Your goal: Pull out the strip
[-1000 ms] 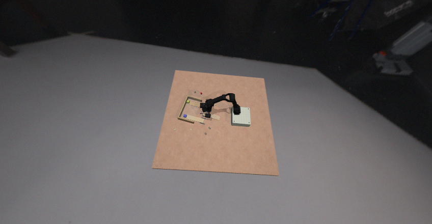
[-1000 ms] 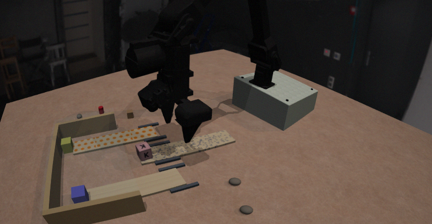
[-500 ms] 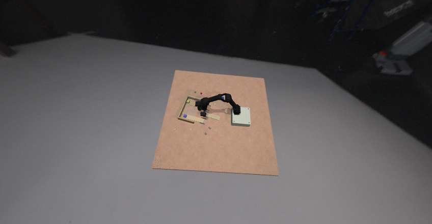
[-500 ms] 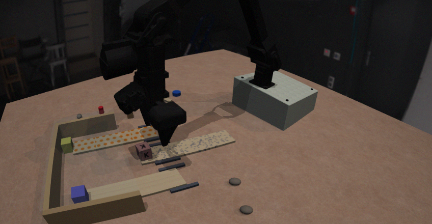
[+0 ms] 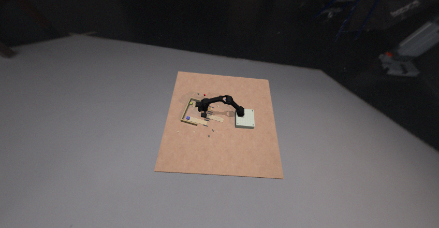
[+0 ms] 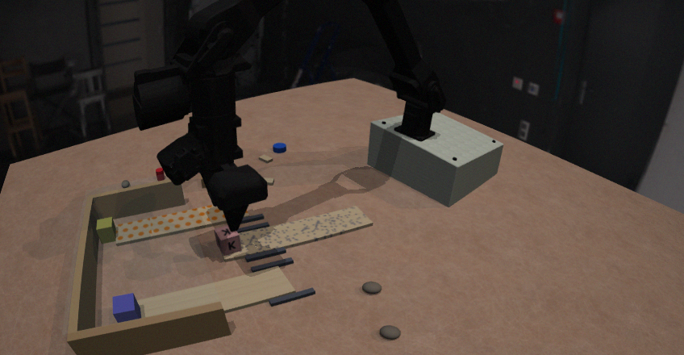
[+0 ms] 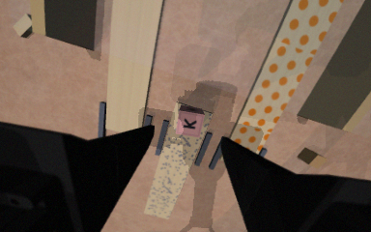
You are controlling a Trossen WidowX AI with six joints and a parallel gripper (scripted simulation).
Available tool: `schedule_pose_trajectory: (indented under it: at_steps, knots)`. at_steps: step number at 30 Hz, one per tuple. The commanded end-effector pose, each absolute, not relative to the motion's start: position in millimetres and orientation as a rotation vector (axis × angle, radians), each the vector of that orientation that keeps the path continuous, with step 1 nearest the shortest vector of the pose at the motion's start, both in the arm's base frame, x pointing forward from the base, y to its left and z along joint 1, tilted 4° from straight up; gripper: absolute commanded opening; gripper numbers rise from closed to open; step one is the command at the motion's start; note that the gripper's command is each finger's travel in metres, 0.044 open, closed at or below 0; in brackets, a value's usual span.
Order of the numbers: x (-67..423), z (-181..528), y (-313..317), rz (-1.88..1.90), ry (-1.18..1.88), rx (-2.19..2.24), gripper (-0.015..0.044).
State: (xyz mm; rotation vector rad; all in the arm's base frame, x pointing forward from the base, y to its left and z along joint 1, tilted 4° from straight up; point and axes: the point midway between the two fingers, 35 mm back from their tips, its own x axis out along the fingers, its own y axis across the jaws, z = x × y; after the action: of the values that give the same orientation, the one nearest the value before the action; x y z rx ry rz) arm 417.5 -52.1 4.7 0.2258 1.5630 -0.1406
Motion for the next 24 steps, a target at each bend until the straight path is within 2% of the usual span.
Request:
schedule_pose_trajectory:
  at_steps: [1,24]
  knots:
    - [419,-2,-53,-0.140,1.562,0.220,0.0250]
    - [419,-39,-51,-0.140,1.562,0.220,0.0250]
